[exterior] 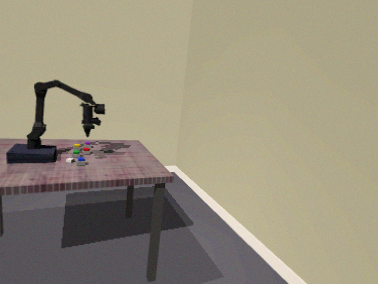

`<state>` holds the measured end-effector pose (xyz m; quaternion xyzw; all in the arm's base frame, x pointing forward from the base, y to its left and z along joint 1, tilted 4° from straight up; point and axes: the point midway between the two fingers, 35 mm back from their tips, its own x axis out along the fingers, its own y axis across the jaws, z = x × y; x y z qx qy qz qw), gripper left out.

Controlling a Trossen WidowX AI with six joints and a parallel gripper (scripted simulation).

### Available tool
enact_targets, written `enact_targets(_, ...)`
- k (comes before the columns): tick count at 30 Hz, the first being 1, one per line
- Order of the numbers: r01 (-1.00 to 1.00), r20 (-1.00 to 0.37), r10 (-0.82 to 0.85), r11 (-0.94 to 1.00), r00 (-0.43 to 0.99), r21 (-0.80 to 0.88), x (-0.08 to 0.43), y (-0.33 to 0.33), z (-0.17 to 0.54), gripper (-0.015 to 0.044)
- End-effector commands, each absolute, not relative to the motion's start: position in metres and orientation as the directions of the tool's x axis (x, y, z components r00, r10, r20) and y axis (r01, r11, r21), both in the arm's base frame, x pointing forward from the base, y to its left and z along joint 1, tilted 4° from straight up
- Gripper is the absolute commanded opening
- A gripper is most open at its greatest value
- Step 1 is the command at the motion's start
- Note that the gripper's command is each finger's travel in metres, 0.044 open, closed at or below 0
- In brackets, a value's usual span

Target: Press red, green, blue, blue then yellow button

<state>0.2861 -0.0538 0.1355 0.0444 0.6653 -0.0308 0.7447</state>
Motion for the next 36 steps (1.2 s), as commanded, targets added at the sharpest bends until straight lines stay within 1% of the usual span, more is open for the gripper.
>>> enact_targets(1, 0.119, -0.995, 0.014, 0.993, 0.101, 0.026, 0.283, -0.014, 0.133, 0.002)
enact_targets(9, 0.145, -0.995, 0.018, 0.989, 0.095, 0.031, 0.259, 0.072, 0.132, 0.002)
enact_targets(12, 0.153, -0.995, 0.019, 0.988, 0.095, 0.033, 0.248, 0.094, 0.131, 0.002)
enact_targets(16, 0.153, -0.995, 0.019, 0.988, 0.095, 0.033, 0.248, 0.096, 0.129, 0.002)
enact_targets(21, 0.153, -0.995, 0.019, 0.988, 0.094, 0.033, 0.253, 0.097, 0.072, 0.002)
enact_targets(36, 0.153, -0.995, 0.018, 0.988, 0.094, 0.033, 0.255, 0.097, 0.053, 0.002)
